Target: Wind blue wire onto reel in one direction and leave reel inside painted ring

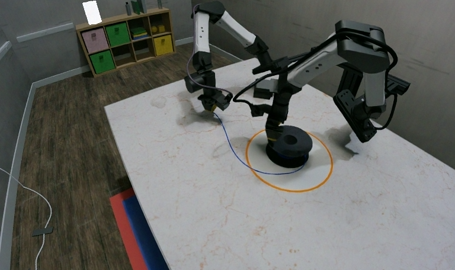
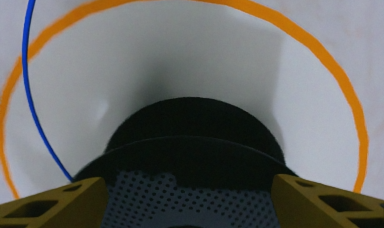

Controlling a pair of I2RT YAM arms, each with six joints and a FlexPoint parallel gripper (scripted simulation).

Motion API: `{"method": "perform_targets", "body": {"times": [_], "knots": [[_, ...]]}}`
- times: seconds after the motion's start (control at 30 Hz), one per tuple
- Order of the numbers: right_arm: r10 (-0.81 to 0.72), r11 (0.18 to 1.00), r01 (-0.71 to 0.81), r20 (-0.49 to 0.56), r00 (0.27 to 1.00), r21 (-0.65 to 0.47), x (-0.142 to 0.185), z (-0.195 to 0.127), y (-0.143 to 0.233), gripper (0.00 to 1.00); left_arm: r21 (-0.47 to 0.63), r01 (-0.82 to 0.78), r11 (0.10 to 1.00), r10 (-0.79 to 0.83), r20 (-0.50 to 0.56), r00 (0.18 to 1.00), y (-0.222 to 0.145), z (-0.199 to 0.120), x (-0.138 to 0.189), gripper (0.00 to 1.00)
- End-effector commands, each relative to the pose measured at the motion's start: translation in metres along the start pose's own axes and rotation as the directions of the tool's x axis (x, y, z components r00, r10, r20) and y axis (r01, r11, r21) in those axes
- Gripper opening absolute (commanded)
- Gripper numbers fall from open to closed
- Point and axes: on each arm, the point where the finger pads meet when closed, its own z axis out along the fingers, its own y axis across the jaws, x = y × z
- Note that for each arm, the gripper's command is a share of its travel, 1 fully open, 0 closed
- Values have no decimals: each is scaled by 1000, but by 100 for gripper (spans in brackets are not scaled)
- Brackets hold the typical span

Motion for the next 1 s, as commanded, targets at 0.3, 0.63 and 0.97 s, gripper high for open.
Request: {"method": "perform_targets", "body": {"times": [0.3, 0.63, 0.97], "knots": [[15, 1000, -15, -3, 1000, 14, 9, -4, -3, 0, 22, -740, 672, 740, 9, 672, -4, -4, 9, 85], [15, 1000, -15, -3, 1000, 14, 9, -5, -2, 0, 49, -987, 155, 987, 36, 157, 6, -6, 6, 85], [15, 1000, -15, -3, 1000, 14, 8, -5, -1, 0, 55, -998, -6, 998, 60, -3, 3, -5, 8, 85]]}}
